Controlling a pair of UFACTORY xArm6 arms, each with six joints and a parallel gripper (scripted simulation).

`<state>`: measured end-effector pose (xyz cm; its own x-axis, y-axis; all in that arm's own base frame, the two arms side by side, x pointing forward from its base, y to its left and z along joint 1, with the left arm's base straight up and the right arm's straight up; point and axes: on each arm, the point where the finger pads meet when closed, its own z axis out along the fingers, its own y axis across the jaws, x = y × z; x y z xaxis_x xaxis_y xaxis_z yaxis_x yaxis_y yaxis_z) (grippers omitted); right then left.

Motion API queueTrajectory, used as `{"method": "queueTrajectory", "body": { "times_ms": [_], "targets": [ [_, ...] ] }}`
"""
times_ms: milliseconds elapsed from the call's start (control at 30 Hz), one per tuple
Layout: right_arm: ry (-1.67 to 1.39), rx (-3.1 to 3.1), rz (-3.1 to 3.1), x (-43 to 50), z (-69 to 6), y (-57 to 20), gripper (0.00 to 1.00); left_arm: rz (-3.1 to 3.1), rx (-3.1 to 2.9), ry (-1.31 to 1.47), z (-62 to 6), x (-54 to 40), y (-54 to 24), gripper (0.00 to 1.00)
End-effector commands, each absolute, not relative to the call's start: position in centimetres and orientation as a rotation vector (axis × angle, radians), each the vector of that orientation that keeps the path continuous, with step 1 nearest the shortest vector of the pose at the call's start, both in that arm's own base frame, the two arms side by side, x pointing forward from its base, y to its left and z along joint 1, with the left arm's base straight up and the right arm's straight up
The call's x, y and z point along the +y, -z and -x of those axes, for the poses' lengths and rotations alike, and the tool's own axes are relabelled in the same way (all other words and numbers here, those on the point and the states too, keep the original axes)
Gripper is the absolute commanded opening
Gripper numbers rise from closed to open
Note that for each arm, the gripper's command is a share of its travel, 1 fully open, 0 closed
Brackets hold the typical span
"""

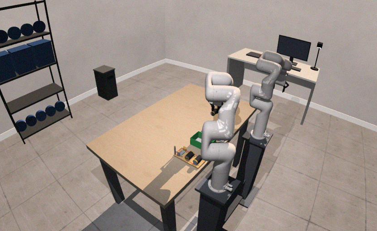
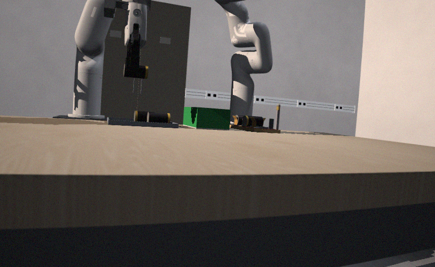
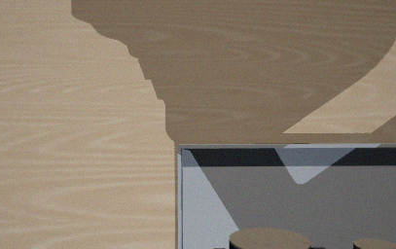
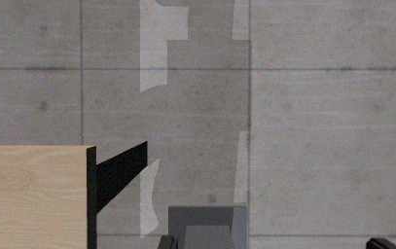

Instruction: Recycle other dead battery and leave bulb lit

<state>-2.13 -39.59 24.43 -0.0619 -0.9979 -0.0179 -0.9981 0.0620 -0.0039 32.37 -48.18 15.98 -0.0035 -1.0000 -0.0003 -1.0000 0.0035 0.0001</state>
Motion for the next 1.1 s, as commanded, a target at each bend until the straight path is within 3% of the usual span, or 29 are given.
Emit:
{"method": "queueTrajectory", "body": {
  "times_ms": [0,600,1067],
  "targets": [
    [0.0,2.28,2.162,-39.9,2.1,-25.0,1.0,2.216,2.236,0.026,-32.5,-48.6,-16.7,0.28],
    [0.0,2.28,2.162,-39.9,2.1,-25.0,1.0,2.216,2.236,0.026,-32.6,-47.3,-16.7,0.28],
    [0.0,2.28,2.162,-39.9,2.1,-25.0,1.0,2.21,2.239,0.027,-33.0,-37.0,-16.6,0.28]
  ]
}}
